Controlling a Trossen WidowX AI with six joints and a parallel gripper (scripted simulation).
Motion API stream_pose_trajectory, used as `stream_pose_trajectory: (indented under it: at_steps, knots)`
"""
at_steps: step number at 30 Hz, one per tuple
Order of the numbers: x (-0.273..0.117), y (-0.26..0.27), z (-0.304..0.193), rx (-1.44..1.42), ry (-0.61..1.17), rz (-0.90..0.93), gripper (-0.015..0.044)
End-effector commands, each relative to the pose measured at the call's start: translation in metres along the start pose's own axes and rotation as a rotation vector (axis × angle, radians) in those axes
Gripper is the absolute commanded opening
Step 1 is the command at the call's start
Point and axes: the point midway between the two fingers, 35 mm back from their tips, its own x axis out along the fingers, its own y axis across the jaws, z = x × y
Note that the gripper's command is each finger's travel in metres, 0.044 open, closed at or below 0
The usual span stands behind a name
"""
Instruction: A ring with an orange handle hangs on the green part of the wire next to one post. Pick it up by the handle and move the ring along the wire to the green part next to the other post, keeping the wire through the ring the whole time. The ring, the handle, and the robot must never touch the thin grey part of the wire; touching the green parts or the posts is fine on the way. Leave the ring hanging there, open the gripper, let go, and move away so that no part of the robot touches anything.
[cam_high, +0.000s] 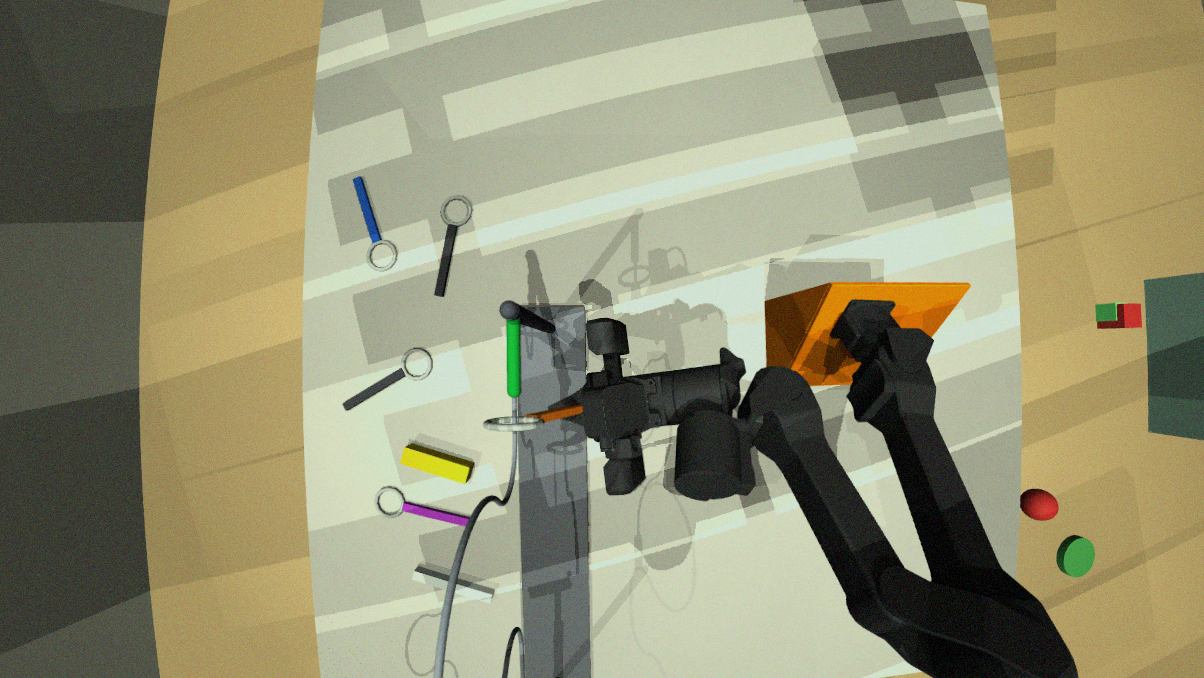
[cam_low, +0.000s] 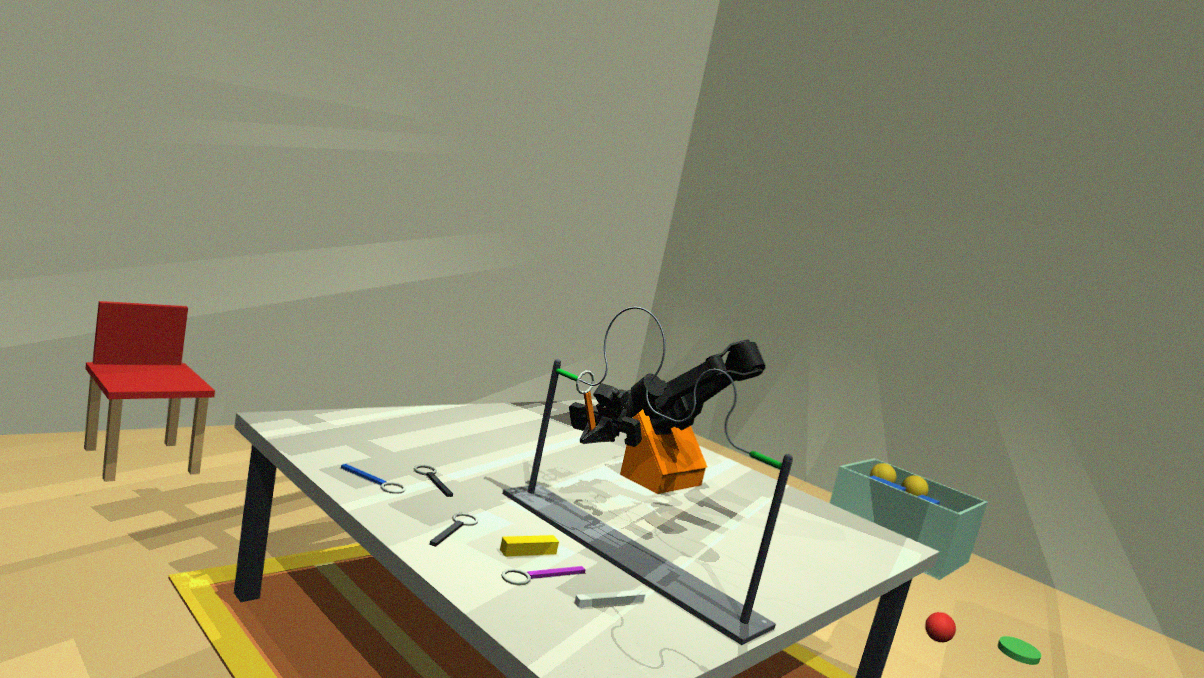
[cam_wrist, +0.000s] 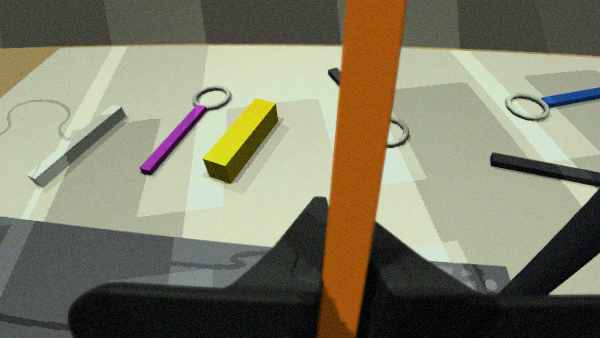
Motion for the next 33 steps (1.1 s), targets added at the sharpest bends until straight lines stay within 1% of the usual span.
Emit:
stream_pose_trajectory:
  at_steps: [1, 33]
  knots:
    - [-0.001, -0.006, 0.000, -0.022, 0.005, -0.004, -0.0150]
    - [-0.006, -0.040, 0.001, -0.038, 0.004, -0.012, -0.0150]
